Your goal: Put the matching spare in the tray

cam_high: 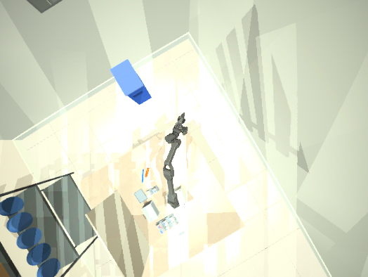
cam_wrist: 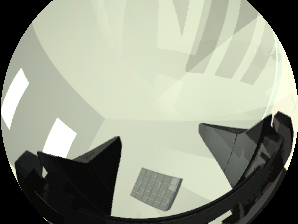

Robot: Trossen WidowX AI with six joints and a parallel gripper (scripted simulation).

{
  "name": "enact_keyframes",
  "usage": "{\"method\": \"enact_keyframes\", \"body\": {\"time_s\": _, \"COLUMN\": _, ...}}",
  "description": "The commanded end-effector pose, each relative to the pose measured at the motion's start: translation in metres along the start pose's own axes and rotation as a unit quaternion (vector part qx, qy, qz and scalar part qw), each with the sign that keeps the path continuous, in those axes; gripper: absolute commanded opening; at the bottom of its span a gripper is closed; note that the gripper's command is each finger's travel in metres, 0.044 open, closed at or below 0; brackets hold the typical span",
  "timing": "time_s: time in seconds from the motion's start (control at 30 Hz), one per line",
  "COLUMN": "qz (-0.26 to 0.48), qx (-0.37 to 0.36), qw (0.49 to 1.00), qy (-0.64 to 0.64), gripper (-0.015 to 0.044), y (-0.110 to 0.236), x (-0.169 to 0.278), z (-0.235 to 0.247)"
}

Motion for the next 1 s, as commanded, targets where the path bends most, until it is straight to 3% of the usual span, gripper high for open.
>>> {"method": "enact_keyframes", "body": {"time_s": 0.0, "qz": 0.000, "qx": 0.000, "qw": 1.000, "qy": 0.000, "gripper": 0.0426, "y": 0.000, "x": 0.000, "z": 0.000}}
{"method": "enact_keyframes", "body": {"time_s": 0.37, "qz": -0.004, "qx": 0.035, "qw": 0.999, "qy": 0.008, "gripper": 0.0440, "y": 0.014, "x": 0.017, "z": -0.015}}
{"method": "enact_keyframes", "body": {"time_s": 0.97, "qz": 0.029, "qx": 0.274, "qw": 0.959, "qy": 0.058, "gripper": 0.0440, "y": 0.130, "x": 0.132, "z": -0.082}}
Point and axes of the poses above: the point midway between the two fingers, 35 mm back from their tips, its own y axis back along the fingers, its own z axis across the jaws, x = y × z, the point moved 10 cm from there along y, back along the fingers, and after that the axes turned 10 degrees about -y, right-handed, at the moved point
